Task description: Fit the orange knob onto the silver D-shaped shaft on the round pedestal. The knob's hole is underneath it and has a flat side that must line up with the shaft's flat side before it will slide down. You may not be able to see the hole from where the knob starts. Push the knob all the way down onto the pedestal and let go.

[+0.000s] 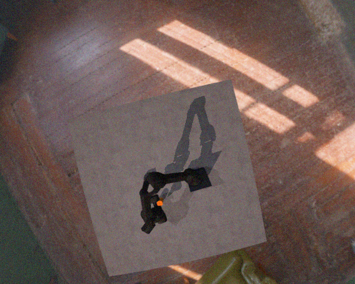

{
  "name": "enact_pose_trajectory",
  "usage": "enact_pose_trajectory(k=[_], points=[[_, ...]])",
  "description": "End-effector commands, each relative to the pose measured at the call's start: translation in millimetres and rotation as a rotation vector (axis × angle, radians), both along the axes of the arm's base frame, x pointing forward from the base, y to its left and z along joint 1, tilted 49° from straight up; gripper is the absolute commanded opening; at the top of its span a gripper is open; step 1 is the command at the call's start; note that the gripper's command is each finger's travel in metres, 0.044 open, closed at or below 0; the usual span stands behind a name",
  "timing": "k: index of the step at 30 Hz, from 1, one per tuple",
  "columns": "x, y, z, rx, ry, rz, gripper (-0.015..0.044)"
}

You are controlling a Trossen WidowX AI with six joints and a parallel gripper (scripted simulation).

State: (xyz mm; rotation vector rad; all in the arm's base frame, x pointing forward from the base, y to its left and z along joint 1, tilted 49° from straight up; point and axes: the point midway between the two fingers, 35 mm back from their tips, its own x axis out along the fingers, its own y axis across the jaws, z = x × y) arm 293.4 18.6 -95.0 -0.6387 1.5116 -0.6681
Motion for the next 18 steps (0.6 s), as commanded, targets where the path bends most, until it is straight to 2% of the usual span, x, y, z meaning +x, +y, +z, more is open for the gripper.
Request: enact_pose_trajectory(k=[1, 18], points=[[-1.2, -6.8, -4.8, -0.007, 0.007, 0.003, 0.0440], [-2.6, -27.5, -22.7, -0.008, 0.007, 0.003, 0.0440]])
